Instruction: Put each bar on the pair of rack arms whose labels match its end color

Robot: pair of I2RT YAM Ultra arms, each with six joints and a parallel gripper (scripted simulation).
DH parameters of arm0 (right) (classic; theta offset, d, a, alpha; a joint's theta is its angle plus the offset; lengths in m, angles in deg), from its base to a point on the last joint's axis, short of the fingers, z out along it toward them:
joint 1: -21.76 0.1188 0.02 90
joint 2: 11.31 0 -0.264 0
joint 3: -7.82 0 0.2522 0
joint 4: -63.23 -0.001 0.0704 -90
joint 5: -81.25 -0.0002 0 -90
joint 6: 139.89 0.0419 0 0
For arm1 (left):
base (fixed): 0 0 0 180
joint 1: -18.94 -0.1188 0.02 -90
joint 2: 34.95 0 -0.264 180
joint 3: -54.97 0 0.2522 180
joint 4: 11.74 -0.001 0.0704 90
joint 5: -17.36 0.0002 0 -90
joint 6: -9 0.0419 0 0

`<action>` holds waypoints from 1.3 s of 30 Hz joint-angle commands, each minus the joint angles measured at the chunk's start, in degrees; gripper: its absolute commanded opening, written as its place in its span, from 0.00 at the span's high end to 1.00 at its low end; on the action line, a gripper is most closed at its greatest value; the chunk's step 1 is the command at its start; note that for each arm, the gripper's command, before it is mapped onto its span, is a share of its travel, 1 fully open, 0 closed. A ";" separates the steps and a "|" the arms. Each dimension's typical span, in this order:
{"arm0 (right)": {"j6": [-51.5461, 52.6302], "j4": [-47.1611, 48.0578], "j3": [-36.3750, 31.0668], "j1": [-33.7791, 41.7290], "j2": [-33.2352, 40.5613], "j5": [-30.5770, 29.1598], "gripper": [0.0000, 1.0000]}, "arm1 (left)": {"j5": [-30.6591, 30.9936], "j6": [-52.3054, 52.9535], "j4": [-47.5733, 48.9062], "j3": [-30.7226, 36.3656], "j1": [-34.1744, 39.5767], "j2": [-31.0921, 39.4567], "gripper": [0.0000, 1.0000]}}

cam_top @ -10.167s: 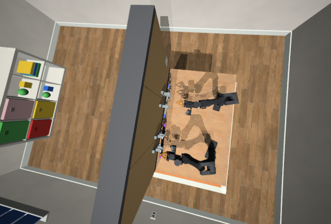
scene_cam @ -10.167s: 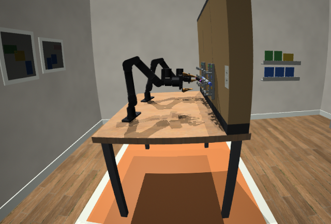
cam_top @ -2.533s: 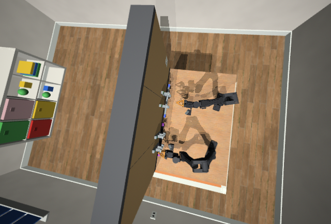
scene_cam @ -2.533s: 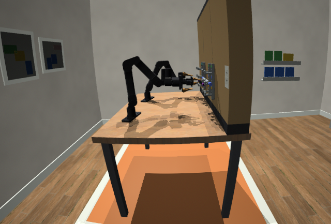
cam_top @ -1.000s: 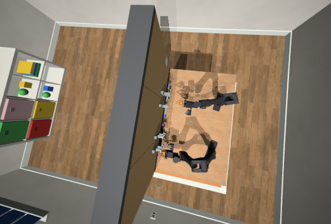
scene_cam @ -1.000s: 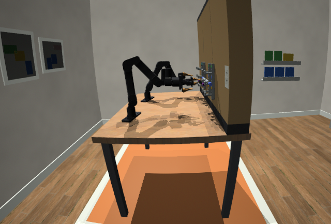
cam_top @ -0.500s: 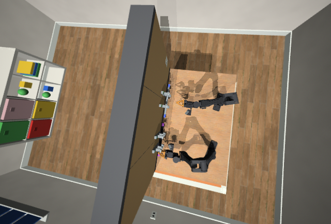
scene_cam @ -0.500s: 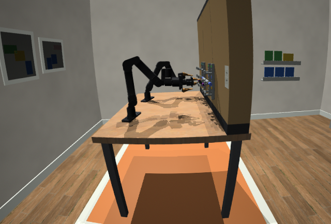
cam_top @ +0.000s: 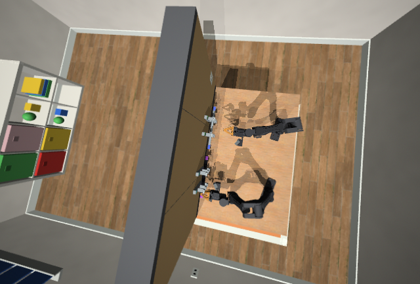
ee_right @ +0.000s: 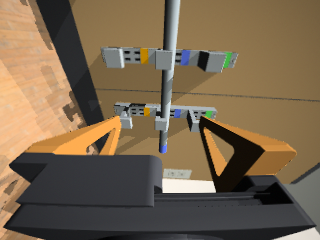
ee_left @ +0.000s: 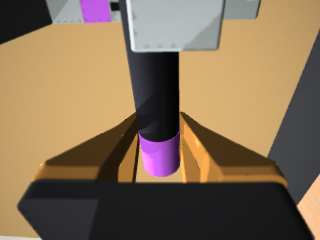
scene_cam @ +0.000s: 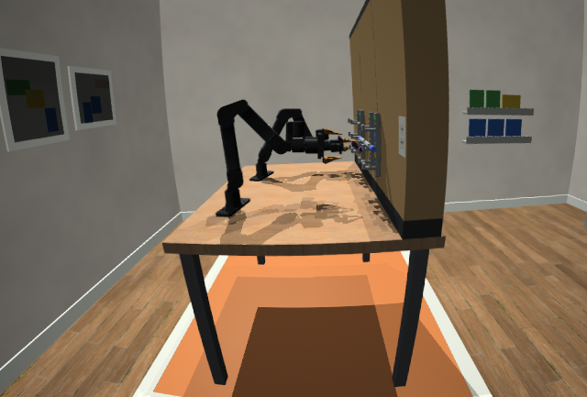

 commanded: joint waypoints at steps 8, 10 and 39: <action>0.75 1.18 -0.35 -0.59 2.04 0.26 0.00 | -0.23 -1.24 -0.96 0.85 0.52 -0.63 0.59; 0.75 1.18 -0.35 -0.59 2.04 0.26 0.00 | -0.23 -1.24 -0.97 0.84 0.52 -0.64 0.55; 0.75 1.18 -0.35 -0.59 2.04 0.26 0.00 | -0.21 -1.24 -0.93 1.06 0.51 -0.30 0.00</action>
